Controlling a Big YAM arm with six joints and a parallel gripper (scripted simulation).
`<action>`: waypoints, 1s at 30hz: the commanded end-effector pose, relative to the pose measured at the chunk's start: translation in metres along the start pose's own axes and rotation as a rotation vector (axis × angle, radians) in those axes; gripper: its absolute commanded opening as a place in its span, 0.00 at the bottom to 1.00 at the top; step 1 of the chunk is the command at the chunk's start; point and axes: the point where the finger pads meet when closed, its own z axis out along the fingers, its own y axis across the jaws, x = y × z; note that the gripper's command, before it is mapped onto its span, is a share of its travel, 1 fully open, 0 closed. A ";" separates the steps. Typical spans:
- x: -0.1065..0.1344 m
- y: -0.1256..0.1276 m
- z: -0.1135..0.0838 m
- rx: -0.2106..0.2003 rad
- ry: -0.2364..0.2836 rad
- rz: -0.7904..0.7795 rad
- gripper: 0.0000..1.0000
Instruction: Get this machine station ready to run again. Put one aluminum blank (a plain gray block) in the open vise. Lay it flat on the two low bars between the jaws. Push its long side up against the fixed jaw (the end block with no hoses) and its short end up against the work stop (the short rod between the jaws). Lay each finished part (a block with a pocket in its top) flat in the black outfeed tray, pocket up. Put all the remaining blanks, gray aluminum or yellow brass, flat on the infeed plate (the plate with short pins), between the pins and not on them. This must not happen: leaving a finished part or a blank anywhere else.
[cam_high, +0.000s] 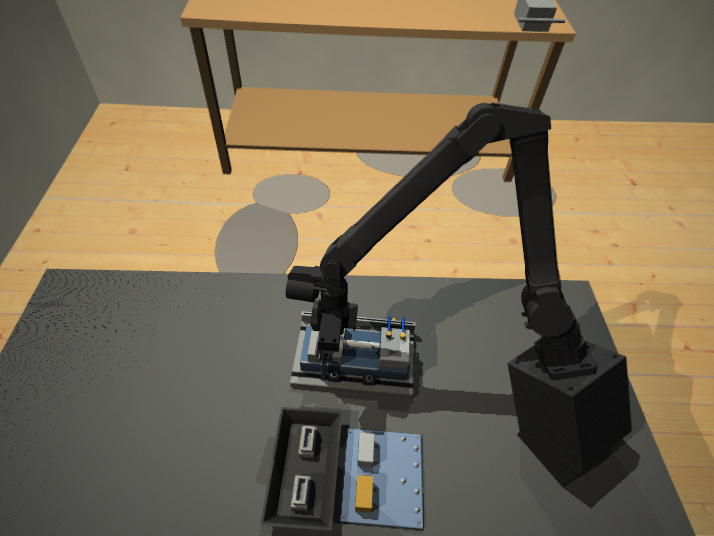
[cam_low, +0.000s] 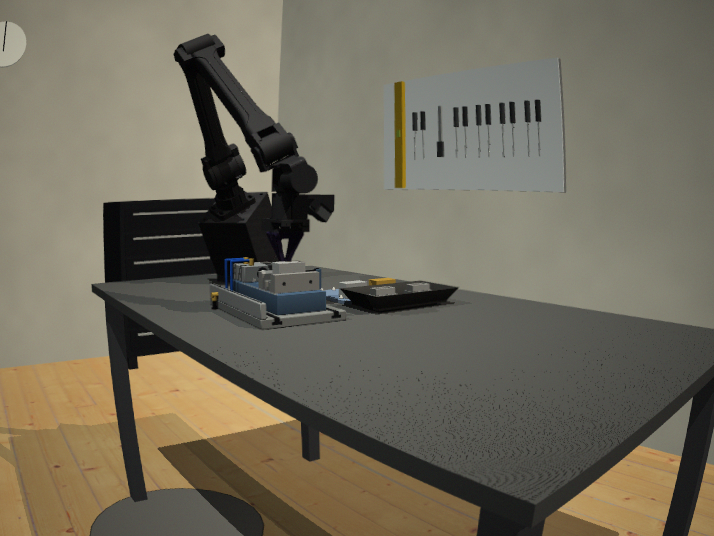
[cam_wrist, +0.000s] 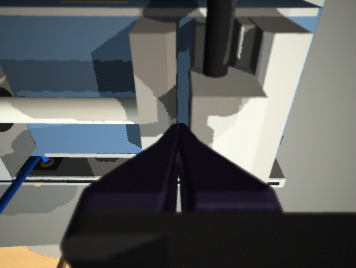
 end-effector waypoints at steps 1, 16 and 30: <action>-0.003 -0.025 -0.002 0.031 -0.001 0.011 0.00; 0.004 0.005 -0.003 0.030 0.003 0.014 0.00; 0.007 0.009 -0.005 0.029 0.004 0.016 0.00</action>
